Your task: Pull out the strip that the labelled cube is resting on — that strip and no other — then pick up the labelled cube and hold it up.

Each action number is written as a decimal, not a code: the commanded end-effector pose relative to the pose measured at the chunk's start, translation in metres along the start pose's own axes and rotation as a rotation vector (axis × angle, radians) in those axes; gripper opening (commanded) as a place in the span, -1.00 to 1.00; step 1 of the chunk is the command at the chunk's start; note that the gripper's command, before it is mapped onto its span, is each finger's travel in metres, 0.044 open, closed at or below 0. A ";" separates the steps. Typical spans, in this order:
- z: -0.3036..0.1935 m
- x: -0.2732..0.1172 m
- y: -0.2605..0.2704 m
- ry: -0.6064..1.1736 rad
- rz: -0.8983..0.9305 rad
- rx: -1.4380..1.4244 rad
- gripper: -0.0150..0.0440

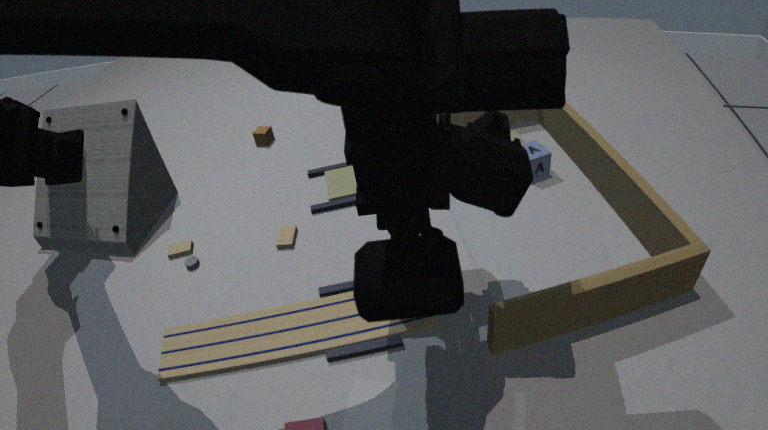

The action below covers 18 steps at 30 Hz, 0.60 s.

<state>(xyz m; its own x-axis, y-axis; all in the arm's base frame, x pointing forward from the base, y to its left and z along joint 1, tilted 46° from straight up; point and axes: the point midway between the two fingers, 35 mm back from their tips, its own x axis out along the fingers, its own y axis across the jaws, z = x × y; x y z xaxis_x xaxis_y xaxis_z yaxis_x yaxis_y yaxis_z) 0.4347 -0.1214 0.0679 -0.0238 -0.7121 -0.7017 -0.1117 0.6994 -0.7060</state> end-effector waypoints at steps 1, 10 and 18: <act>-0.001 0.010 0.000 0.006 -0.003 -0.006 0.36; -0.002 0.022 0.000 0.006 -0.004 -0.006 0.36; -0.002 0.019 0.000 0.003 0.000 0.000 0.00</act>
<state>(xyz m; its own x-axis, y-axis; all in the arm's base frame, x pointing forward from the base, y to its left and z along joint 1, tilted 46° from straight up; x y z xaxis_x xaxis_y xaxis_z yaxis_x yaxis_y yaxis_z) 0.4321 -0.1355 0.0547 -0.0278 -0.7124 -0.7013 -0.1120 0.6993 -0.7060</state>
